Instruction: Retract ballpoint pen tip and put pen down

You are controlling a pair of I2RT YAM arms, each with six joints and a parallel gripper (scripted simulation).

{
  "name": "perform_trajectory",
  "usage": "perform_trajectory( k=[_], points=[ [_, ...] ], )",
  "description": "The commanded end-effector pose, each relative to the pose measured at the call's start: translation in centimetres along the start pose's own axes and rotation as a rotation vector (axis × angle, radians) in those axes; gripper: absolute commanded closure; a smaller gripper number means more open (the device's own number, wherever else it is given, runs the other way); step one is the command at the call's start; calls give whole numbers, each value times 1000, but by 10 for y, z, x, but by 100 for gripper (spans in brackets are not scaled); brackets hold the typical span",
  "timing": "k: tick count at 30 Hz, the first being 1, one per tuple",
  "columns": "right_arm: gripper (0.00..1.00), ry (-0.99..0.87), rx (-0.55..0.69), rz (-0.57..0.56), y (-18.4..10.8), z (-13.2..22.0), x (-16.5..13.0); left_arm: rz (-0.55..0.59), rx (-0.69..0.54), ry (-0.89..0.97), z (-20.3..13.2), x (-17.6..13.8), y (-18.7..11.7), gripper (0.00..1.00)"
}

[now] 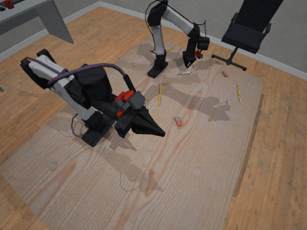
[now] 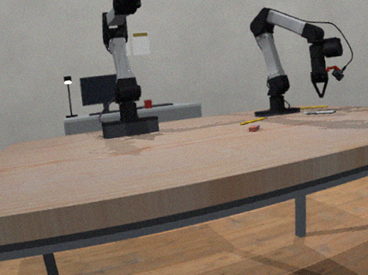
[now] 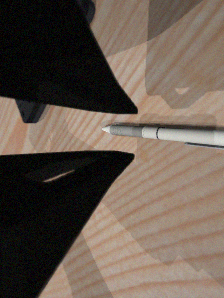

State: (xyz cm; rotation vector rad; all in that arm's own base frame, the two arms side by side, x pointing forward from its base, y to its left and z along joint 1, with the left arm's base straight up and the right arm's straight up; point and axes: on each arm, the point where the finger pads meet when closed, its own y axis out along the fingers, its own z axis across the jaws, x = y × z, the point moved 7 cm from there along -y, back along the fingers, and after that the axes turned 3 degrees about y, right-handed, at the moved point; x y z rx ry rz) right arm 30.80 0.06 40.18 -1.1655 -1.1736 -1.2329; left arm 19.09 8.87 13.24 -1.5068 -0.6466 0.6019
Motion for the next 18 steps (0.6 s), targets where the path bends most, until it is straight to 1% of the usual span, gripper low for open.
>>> perform_trajectory(
  k=[1,3,4,7,10,13,16,18],
  points=[
    [99,5,-8,8,-1,-1,-1,-4,0,2,2,-2,-3,76],
    [99,5,-8,8,-1,-1,-1,5,4,2,2,-1,4,76],
    [99,5,-8,8,-1,-1,-1,-84,-35,27,-7,10,-13,76],
    [99,5,-8,8,-1,-1,-1,-152,-61,69,-15,19,-17,76],
    [99,5,-8,8,-1,-1,-1,-250,-81,128,-26,32,-25,76],
    [99,5,-8,8,-1,-1,-1,-318,-102,179,-35,38,-30,76],
    [99,5,-8,8,-1,-1,-1,-414,-139,227,-47,47,-46,76],
    [99,5,-8,8,-1,-1,-1,-414,-139,227,-47,47,-46,76]
  ],
)
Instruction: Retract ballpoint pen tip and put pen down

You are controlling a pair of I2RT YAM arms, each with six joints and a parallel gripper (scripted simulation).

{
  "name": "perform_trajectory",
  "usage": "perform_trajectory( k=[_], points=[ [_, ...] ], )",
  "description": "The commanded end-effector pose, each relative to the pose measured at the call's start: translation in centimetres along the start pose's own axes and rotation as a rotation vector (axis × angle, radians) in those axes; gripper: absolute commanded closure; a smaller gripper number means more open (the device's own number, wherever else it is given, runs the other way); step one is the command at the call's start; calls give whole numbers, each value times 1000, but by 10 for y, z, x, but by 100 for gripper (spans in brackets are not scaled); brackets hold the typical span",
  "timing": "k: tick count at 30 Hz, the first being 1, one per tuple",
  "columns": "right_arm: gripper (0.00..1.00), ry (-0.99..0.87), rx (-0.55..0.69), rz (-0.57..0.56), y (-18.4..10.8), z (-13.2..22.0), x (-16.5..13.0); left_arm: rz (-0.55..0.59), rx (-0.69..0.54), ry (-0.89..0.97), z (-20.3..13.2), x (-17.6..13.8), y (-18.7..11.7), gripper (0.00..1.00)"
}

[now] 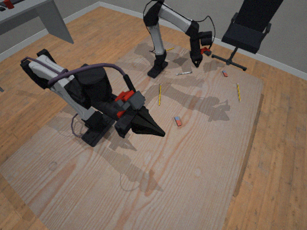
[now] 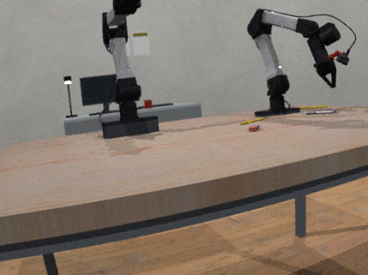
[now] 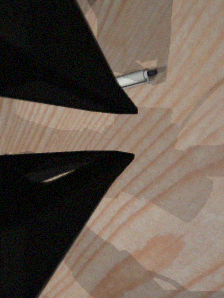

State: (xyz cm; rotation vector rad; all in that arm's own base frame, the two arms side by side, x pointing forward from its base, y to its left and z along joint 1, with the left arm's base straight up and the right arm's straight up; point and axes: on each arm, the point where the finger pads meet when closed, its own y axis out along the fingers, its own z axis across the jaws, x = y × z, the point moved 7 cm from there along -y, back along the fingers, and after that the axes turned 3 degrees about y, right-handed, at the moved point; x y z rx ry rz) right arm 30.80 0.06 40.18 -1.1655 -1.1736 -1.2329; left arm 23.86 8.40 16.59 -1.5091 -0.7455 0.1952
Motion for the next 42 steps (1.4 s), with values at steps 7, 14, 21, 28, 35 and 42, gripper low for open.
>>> perform_trajectory(
  k=[7,14,21,28,35,42],
  points=[
    [99,5,-8,8,-1,-1,-1,-295,-99,139,-31,45,-29,76],
    [99,5,-8,8,-1,-1,-1,-475,-147,228,-53,65,-55,76],
    [99,5,-8,8,-1,-1,-1,-609,-193,280,-69,76,-81,76],
    [99,5,-8,8,-1,-1,-1,-772,-257,358,-91,86,-113,76],
    [99,5,-8,8,-1,-1,-1,-876,-292,403,-105,92,-133,76],
    [99,5,-8,8,-1,-1,-1,-1050,-359,455,-121,92,-176,76]
  ],
)
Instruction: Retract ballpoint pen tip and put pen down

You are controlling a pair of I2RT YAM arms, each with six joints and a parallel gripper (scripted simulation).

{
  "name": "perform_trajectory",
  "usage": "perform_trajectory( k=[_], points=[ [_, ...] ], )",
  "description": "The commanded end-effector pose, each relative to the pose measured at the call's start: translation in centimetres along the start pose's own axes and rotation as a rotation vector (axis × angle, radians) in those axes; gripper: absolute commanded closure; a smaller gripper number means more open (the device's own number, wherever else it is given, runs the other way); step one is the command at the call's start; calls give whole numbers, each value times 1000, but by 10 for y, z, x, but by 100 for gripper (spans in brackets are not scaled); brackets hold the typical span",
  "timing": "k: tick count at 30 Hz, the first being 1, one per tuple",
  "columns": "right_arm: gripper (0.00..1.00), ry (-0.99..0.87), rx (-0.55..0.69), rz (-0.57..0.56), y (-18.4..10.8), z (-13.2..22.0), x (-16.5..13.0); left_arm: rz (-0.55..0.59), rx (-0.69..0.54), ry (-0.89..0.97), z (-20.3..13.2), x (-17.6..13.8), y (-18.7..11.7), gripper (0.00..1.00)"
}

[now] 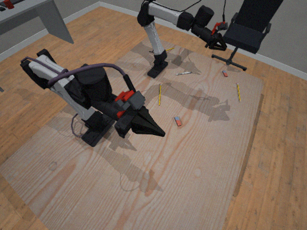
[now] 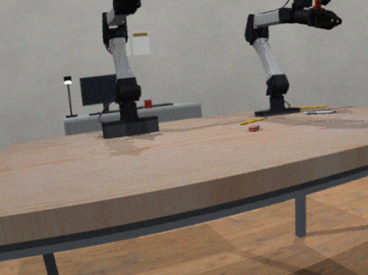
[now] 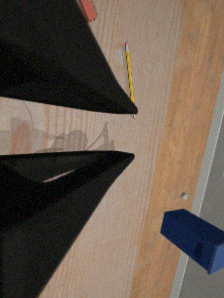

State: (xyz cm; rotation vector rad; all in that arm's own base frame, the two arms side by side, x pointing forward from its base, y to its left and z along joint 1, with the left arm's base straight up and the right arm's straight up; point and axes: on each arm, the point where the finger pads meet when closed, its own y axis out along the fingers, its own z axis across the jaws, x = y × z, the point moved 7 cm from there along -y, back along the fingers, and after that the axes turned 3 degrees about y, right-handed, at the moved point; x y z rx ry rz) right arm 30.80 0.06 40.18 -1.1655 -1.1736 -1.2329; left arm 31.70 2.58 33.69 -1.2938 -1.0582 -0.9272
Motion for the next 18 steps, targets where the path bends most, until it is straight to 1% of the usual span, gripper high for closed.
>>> perform_trajectory(
  k=[1,4,7,11,13,14,15,16,18],
  points=[
    [99,5,-8,8,-1,-1,-1,-167,-27,46,-10,40,-10,76],
    [99,5,-8,8,-1,-1,-1,-249,-39,66,-15,57,-22,76],
    [99,5,-8,8,-1,-1,-1,-309,-53,85,-22,69,-27,76],
    [99,5,-8,8,-1,-1,-1,-326,-62,96,-26,72,-25,76],
    [99,5,-8,8,-1,-1,-1,-362,-65,95,-26,78,-39,76],
    [99,5,-8,8,-1,-1,-1,-356,-67,95,-27,78,-37,76],
    [99,5,-8,8,-1,-1,-1,-366,-69,94,-28,80,-41,76],
    [99,5,-8,8,-1,-1,-1,-326,-69,93,-28,72,-31,76],
    [99,5,-8,8,-1,-1,-1,-362,-85,78,-29,79,-43,76]
  ],
)
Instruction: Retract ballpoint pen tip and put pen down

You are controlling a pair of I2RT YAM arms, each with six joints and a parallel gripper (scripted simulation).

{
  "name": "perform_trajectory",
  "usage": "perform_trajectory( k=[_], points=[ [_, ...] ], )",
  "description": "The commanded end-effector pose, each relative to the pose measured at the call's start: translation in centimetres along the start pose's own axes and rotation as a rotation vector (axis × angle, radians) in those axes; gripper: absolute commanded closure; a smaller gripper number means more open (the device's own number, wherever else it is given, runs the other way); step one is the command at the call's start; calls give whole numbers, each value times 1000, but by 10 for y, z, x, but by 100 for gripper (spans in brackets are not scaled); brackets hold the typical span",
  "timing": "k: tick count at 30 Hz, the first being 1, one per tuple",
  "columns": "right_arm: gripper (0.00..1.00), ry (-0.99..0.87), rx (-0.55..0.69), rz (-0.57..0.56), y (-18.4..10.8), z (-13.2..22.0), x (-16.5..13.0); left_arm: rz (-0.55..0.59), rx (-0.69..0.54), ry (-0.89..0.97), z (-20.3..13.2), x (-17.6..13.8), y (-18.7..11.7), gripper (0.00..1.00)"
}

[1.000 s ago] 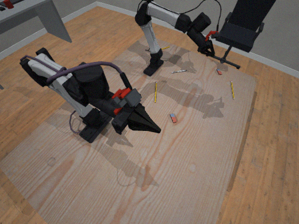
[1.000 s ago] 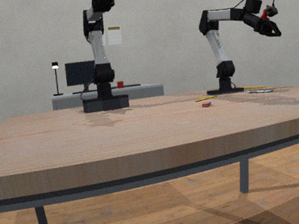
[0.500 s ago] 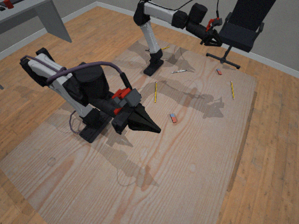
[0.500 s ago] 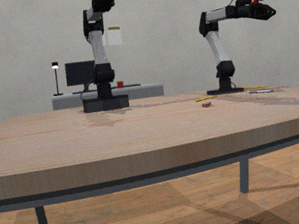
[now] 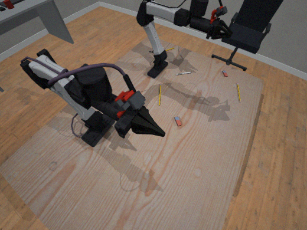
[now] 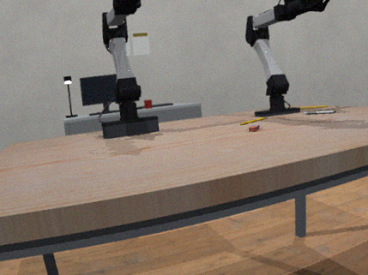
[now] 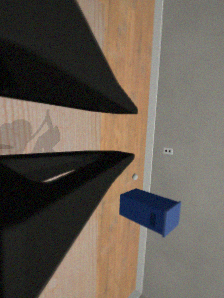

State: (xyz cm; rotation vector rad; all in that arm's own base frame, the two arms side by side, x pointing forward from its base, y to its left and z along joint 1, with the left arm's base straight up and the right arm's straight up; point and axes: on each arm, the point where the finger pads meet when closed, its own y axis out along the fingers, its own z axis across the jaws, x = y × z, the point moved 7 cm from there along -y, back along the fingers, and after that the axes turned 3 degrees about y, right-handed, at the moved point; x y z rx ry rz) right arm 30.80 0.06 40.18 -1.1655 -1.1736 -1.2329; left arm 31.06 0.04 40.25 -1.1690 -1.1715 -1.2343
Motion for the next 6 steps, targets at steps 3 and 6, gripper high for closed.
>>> perform_trajectory(
  k=[3,6],
  points=[
    [99,5,-8,8,-1,-1,-1,-76,-4,-4,-1,24,-10,76],
    [99,5,-8,8,-1,-1,-1,-76,-4,-4,-1,24,-10,76]
  ],
)
